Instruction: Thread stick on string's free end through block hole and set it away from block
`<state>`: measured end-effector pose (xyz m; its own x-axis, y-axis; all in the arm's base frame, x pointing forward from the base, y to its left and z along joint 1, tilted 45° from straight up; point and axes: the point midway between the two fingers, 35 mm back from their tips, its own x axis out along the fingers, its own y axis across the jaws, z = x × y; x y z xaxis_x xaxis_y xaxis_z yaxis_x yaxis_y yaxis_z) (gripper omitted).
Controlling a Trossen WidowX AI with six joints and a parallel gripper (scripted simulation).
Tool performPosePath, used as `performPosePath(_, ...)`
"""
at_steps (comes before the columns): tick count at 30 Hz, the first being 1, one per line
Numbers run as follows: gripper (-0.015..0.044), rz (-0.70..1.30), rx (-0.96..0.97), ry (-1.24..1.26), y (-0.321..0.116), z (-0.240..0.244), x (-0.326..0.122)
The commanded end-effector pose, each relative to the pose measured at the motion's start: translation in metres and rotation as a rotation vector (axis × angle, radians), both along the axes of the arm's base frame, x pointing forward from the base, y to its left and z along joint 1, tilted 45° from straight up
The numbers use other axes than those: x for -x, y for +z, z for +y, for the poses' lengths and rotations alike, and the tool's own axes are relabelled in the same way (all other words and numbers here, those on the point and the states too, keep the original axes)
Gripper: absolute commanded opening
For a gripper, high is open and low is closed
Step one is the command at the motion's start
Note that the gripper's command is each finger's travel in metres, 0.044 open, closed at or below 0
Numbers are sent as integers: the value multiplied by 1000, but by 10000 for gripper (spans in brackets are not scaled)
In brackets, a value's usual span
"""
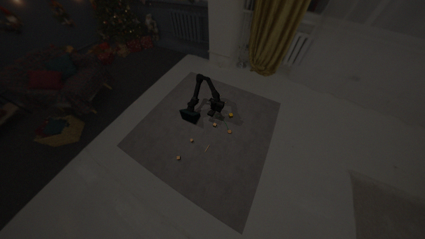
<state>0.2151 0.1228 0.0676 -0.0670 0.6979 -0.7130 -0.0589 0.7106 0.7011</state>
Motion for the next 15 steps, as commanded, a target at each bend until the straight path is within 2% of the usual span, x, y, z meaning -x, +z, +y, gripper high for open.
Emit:
performPosePath(1, 125, 10, -4, -2, -6, 6, 3)
performPosePath(15, 125, 10, -9, -2, -18, 19, 6)
